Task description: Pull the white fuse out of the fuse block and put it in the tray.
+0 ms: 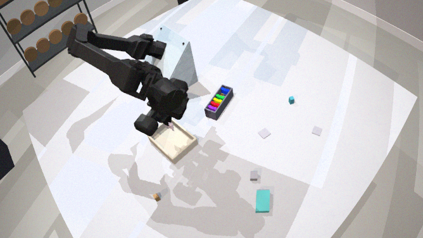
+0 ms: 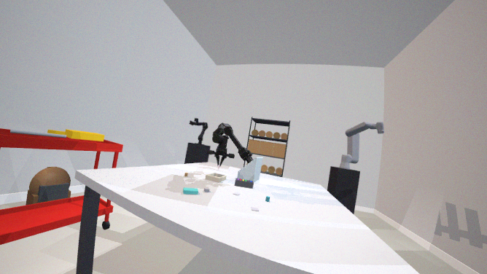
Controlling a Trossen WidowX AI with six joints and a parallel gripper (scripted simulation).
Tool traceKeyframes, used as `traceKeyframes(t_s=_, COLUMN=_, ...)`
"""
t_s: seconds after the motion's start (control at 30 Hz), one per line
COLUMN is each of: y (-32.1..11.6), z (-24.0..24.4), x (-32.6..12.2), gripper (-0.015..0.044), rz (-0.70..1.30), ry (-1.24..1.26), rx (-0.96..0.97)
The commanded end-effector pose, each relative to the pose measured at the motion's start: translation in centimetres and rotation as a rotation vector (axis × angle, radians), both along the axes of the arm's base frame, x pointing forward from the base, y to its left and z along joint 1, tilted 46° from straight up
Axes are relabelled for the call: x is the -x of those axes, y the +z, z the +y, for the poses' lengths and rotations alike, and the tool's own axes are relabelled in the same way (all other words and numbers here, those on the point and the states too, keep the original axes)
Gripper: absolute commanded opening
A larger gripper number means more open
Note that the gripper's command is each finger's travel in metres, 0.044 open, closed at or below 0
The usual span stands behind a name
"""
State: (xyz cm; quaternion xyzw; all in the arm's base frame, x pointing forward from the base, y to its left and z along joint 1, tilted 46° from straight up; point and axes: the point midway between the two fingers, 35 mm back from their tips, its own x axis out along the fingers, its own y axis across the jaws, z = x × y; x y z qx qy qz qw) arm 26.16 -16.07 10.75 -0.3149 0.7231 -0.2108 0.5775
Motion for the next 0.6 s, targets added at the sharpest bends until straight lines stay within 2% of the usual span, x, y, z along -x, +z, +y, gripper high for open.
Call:
traceKeyframes(t_s=0.0, y=0.7, z=-0.3, x=0.3, gripper=0.0000, rz=0.000, ry=0.007, rx=0.005)
traceKeyframes(t_s=0.57, y=-1.0, z=-2.1, x=0.5, gripper=0.0000, rz=-0.001, ry=0.007, rx=0.006)
